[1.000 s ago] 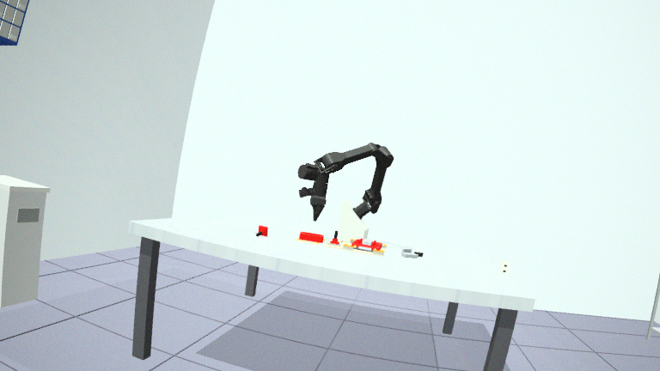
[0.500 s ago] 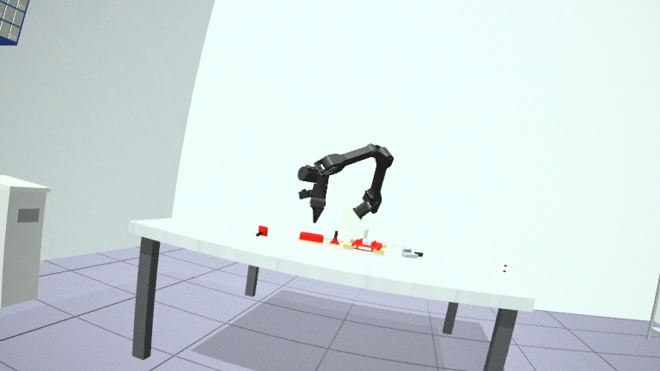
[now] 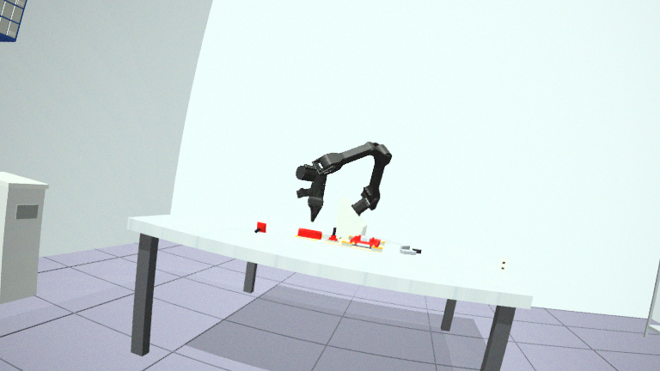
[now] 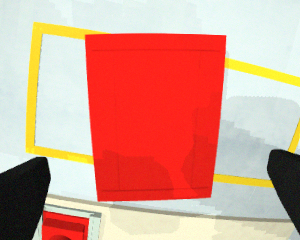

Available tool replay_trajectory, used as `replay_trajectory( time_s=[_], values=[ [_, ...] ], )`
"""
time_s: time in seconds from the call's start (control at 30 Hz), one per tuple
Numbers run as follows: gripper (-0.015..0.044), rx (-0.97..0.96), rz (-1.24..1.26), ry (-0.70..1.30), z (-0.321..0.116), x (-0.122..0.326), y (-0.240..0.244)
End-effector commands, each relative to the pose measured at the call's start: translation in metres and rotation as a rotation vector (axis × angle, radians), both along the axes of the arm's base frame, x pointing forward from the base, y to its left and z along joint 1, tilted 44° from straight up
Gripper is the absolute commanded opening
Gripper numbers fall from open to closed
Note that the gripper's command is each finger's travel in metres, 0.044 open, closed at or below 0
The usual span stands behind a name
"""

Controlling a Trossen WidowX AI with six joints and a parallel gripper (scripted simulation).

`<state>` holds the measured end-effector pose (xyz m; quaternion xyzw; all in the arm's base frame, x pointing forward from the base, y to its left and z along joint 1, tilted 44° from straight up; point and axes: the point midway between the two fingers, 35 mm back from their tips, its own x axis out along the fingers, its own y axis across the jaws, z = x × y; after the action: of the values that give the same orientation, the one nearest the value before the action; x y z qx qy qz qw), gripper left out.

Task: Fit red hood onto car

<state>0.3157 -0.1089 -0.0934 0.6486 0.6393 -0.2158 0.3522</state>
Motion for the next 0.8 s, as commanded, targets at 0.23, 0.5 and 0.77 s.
replay_trajectory(
  time_s=[0.23, 0.5, 0.77],
  values=[
    [0.0440, 0.008, -0.005, 0.006, -0.006, 0.000, 0.006],
    [0.0440, 0.008, -0.005, 0.006, -0.010, 0.000, 0.010],
    [0.0440, 0.008, -0.005, 0.006, -0.014, 0.001, 0.013]
  ],
)
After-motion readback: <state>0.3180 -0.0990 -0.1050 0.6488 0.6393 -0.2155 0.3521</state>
